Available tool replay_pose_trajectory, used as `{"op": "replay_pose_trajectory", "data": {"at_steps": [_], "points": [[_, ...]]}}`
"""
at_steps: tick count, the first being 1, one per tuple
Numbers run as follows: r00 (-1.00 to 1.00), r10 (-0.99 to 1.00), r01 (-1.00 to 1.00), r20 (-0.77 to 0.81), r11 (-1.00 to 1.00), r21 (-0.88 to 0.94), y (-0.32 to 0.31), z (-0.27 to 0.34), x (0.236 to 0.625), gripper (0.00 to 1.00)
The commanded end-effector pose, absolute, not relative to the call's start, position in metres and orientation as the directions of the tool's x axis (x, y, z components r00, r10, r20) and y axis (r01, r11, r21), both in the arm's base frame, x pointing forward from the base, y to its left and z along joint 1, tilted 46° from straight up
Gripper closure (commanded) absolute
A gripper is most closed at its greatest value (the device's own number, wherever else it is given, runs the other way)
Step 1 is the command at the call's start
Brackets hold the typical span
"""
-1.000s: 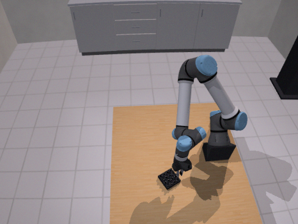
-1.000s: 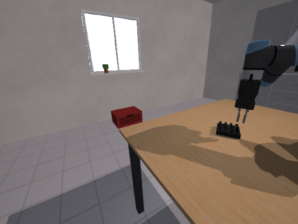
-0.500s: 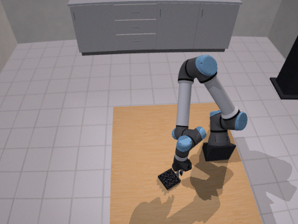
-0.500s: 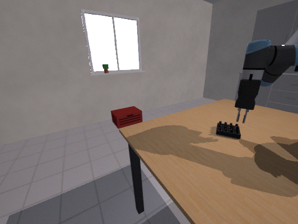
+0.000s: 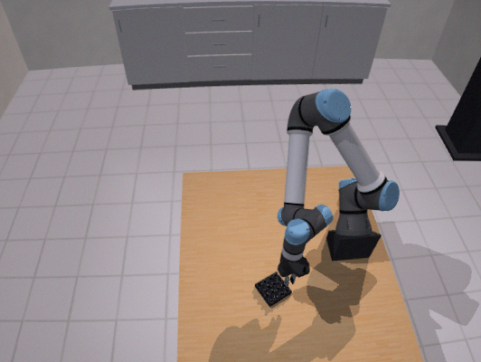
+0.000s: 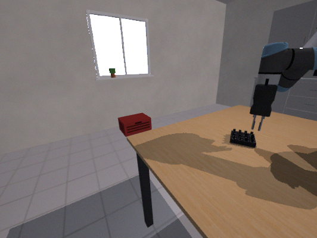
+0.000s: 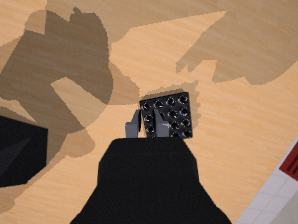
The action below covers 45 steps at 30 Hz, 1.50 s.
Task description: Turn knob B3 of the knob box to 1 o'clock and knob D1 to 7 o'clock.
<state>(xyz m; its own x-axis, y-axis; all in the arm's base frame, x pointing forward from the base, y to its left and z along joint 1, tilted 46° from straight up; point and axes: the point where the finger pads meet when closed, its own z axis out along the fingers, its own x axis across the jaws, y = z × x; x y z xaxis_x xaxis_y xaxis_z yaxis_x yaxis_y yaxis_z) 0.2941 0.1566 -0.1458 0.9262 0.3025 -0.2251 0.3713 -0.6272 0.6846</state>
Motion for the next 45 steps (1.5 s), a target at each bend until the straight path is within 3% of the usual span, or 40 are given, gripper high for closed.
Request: {"op": "replay_pose_trajectory", "data": {"at_steps": [1,45], "points": [[0.926,0.303,0.371,-0.224,-0.628,0.685,0.157,-0.146,0.294,0.54],[0.926,0.303,0.371,-0.224,-0.627,0.685,0.137,-0.166,0.296,0.54]]}}
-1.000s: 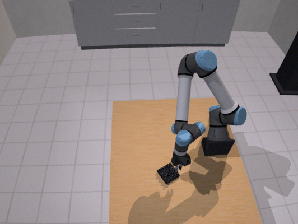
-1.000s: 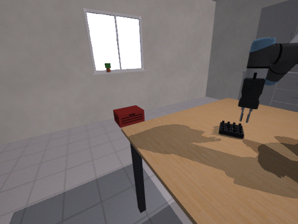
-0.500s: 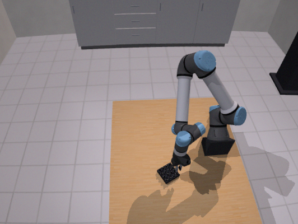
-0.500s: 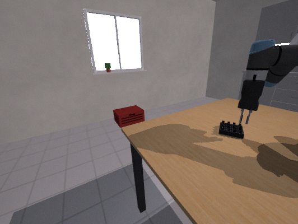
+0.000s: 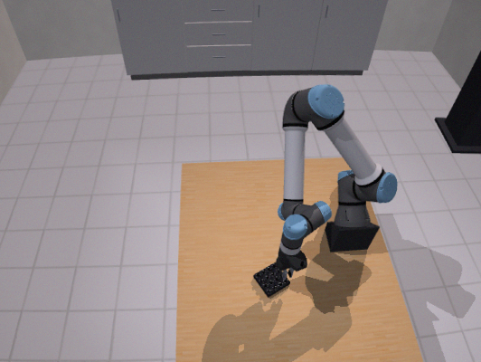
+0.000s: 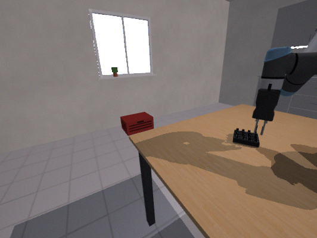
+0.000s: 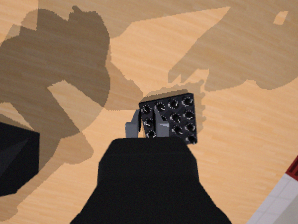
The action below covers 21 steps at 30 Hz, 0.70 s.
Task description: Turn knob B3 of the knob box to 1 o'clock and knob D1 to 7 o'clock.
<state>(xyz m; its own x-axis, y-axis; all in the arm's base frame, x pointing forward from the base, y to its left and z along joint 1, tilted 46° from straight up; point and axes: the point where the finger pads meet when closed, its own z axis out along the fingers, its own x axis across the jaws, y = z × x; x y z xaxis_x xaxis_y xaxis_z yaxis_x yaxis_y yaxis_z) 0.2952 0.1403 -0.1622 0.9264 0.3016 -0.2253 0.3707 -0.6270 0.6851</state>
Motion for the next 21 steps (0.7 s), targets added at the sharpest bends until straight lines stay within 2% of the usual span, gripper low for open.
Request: {"op": "replay_pose_trajectory", "data": {"at_steps": [1,21], "points": [[0.926,0.303,0.371,-0.224,-0.627,0.685,0.1358,-0.1670,0.2958,0.54],[0.926,0.303,0.371,-0.224,-0.627,0.685,0.1270,-0.1759,0.2964,0.54]]}}
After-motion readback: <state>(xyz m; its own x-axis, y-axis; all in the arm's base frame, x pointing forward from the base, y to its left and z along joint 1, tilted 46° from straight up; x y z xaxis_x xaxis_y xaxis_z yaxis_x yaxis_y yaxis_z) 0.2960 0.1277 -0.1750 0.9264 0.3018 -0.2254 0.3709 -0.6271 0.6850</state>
